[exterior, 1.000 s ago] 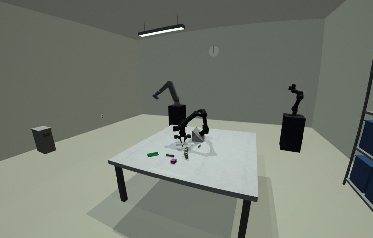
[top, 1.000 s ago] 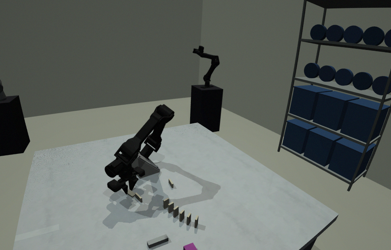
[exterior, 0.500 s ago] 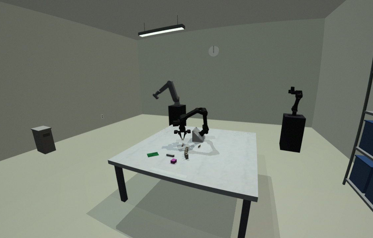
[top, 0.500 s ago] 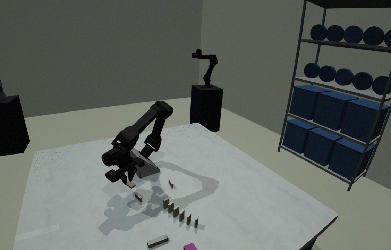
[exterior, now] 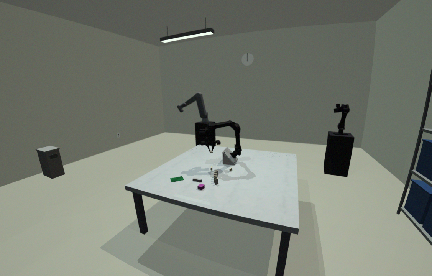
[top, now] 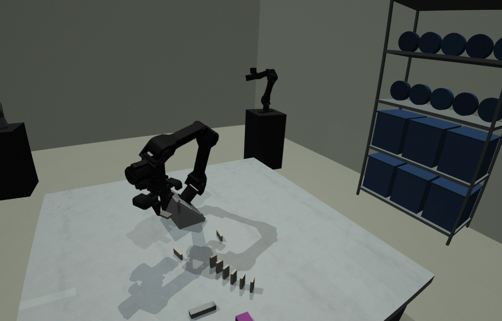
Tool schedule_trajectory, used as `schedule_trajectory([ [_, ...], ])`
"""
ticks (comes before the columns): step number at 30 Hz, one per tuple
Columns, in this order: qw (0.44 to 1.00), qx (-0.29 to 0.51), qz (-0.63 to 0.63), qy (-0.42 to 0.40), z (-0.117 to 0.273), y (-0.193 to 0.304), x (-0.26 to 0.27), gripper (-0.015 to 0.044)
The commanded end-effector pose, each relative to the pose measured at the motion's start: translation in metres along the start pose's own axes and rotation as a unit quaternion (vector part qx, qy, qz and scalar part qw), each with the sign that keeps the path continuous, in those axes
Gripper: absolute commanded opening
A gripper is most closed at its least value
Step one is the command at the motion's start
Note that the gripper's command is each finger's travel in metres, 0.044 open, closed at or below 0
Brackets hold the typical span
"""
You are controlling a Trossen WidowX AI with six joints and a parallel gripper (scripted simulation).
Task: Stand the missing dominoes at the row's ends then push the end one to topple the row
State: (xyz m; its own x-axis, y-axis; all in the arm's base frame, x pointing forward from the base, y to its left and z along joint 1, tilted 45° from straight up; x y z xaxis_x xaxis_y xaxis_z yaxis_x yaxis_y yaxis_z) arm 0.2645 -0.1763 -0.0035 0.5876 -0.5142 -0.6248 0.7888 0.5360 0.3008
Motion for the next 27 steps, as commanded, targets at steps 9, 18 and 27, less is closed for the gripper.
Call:
schedule_trajectory([
  [9,0.866,-0.001,0.5,0.001,0.003,-0.019,0.016,0.0107],
  [18,0.655,-0.001,0.756,0.001,0.003,-0.033,0.027,0.0107],
  [27,0.458,-0.001,0.889,0.002,0.003,-0.041,0.033,0.0107],
])
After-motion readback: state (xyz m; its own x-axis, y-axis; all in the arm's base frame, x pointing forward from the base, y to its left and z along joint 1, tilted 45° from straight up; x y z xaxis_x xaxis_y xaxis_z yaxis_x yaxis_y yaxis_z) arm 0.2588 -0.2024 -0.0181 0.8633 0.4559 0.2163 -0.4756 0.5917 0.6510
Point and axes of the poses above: the point midway between the two fingers, 35 mm back from their tips, its own z axis back along the fingers, its own x axis across the jaws, y = z × x, the point moved 3 cm from there along z, back along the fingers, and after that the axes turned 2 degrees about -z, right-handed, at the moved point
